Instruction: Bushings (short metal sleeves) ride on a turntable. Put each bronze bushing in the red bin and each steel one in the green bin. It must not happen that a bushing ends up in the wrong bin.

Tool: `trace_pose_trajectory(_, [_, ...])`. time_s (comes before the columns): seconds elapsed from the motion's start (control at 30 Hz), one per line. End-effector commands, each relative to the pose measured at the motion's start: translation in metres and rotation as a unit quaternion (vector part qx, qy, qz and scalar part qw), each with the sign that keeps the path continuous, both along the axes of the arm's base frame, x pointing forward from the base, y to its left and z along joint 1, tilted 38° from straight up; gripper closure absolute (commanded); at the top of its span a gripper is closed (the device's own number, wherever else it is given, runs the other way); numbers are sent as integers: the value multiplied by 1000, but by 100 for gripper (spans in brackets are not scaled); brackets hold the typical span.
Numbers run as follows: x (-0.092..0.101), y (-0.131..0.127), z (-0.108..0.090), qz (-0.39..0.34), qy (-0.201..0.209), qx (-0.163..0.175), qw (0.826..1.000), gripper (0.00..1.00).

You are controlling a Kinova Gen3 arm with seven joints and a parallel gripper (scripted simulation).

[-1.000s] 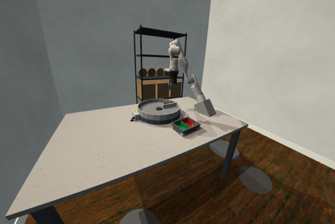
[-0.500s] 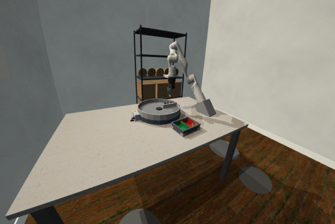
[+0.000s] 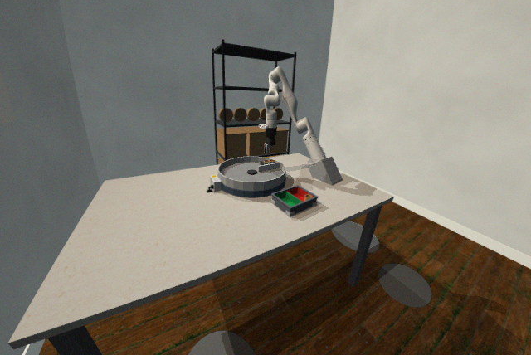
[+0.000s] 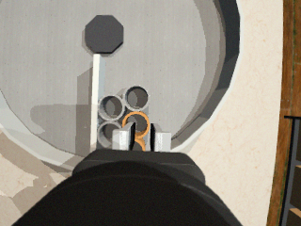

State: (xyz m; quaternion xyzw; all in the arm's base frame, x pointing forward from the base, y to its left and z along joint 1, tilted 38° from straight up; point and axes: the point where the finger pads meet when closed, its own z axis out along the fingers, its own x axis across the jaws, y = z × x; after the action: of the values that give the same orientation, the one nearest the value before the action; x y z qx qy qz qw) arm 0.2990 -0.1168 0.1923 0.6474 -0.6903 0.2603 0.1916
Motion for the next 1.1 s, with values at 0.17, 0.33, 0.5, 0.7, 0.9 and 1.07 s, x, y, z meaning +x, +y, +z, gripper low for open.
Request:
trace_pose_trajectory(0.17, [1,-6,-7,1,-1,1,1000,55])
trace_pose_trajectory(0.33, [2,-10,-11,1,-1,1,1000,55])
trace_pose_trajectory(0.5, [3,-17,-21,2,-1,1,1000,55])
trace_pose_trajectory(0.7, [4,-23,-27,3,-1,1,1000,55])
trace_pose_trajectory(0.9, [5,-29,-34,4,-1,1,1000,55])
trace_pose_trajectory(1.07, [5,-29,-34,4,-1,1,1000,55])
